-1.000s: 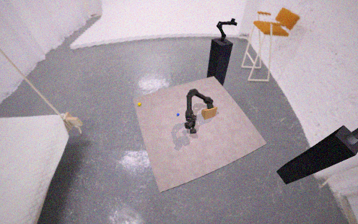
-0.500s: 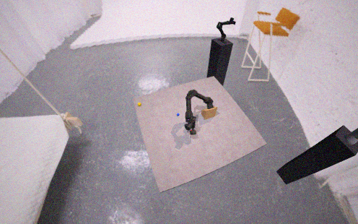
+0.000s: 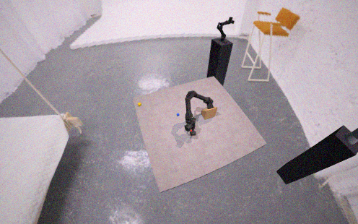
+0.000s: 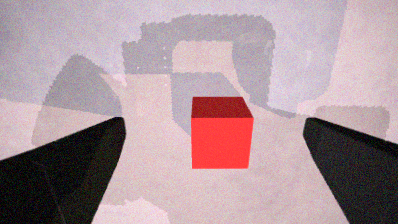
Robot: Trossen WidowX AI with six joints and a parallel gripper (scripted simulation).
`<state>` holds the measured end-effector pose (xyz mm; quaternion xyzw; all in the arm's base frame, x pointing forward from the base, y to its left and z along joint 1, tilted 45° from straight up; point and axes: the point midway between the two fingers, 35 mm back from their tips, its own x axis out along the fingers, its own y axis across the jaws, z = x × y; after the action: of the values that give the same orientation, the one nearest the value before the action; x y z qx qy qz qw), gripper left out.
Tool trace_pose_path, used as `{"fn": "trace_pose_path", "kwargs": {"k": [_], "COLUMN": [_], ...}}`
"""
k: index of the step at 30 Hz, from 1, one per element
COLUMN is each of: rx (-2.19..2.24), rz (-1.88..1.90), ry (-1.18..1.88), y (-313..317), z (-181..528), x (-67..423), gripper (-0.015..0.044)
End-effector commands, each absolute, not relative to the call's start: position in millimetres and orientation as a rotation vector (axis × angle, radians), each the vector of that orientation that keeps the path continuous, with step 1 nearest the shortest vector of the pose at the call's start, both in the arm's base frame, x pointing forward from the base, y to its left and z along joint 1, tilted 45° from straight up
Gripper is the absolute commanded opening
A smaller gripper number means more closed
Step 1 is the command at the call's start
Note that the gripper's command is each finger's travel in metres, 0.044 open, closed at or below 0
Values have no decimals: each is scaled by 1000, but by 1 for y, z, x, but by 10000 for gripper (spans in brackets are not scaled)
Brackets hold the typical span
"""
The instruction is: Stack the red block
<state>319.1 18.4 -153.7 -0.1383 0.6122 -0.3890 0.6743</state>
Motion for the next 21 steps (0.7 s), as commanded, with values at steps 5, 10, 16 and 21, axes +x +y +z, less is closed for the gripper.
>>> {"fn": "trace_pose_path", "kwargs": {"k": [5,10,16,21], "rx": [-320,-320,-320,-320], "rz": [-876,-876,-875,-875], "ry": [1381,1381,1381,1381], "y": [16,16,16,16], "z": [-155,-155,-155,-155], "x": [318,318,318,318], "gripper": [440,440,309,177]}}
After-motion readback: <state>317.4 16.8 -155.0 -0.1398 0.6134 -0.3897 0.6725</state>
